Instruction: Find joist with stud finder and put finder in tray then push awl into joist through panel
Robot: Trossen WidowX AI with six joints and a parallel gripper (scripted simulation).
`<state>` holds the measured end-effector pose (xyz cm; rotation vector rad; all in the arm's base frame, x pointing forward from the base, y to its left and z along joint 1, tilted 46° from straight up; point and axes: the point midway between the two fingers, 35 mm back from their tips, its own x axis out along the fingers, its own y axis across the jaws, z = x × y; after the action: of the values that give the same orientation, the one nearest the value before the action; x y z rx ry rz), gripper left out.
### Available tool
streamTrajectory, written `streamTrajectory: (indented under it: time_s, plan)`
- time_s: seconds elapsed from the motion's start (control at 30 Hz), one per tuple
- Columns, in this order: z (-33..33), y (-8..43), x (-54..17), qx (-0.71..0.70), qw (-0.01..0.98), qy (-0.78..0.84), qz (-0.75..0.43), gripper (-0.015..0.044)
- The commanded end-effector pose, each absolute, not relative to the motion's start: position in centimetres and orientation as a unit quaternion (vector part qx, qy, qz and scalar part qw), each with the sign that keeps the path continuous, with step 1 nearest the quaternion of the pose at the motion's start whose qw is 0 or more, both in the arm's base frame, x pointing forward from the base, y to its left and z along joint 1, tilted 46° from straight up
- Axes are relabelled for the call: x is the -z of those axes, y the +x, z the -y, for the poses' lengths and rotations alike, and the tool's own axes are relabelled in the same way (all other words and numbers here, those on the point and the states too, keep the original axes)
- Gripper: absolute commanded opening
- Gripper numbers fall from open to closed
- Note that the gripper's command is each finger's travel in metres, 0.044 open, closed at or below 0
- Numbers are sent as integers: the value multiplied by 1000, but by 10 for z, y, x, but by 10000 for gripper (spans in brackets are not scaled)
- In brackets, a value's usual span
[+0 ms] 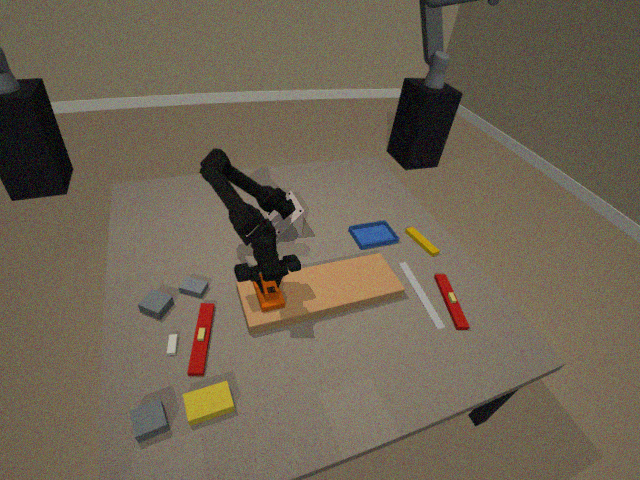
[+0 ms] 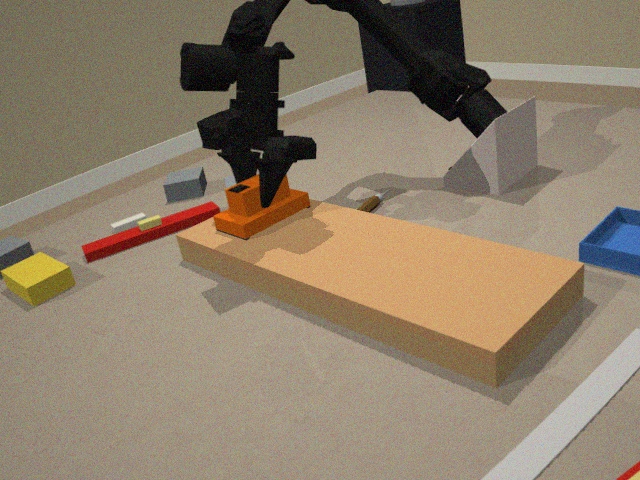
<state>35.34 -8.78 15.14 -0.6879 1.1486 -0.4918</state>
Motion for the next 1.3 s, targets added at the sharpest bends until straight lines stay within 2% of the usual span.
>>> streamTrajectory:
  time_s: [0.0, 1.27]
  plan:
    - [80, 353, -142, 226, 756, -315, -527, 0]
    - [8, 354, -69, 225, 757, -314, -528, 0]
